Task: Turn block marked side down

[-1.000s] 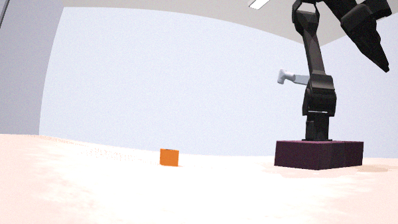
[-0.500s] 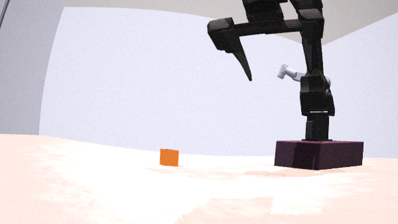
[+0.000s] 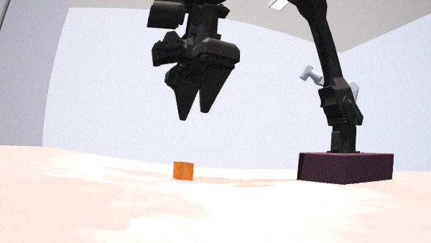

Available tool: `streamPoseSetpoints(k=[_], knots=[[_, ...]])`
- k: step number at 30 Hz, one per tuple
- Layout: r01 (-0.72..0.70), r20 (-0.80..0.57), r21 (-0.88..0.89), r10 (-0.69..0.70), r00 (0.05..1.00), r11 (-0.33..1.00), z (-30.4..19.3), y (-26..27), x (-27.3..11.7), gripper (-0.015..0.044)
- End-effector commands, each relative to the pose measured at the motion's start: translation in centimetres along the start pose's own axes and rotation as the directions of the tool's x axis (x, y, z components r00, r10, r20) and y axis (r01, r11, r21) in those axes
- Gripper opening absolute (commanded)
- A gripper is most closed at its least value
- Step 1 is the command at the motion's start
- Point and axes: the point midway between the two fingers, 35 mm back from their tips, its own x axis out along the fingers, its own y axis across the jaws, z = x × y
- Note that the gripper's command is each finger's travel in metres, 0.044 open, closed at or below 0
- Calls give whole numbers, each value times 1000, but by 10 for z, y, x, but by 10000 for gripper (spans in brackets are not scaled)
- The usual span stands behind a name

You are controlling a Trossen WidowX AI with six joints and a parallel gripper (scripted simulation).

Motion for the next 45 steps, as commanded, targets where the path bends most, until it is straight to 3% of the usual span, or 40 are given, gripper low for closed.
streamPoseSetpoints(k=[1, 8, 12, 19, 45], knots=[[41, -16, 168, -39, 999, 985, 0, -37, 6, 440], [41, -16, 168, -39, 999, 985, 0, -37, 8, 440], [41, -16, 168, -39, 999, 985, -4, -35, 39, 440], [41, -16, 168, -39, 999, 985, -4, -38, 54, 440], [41, -16, 168, -38, 999, 985, -5, -40, 89, 440]])
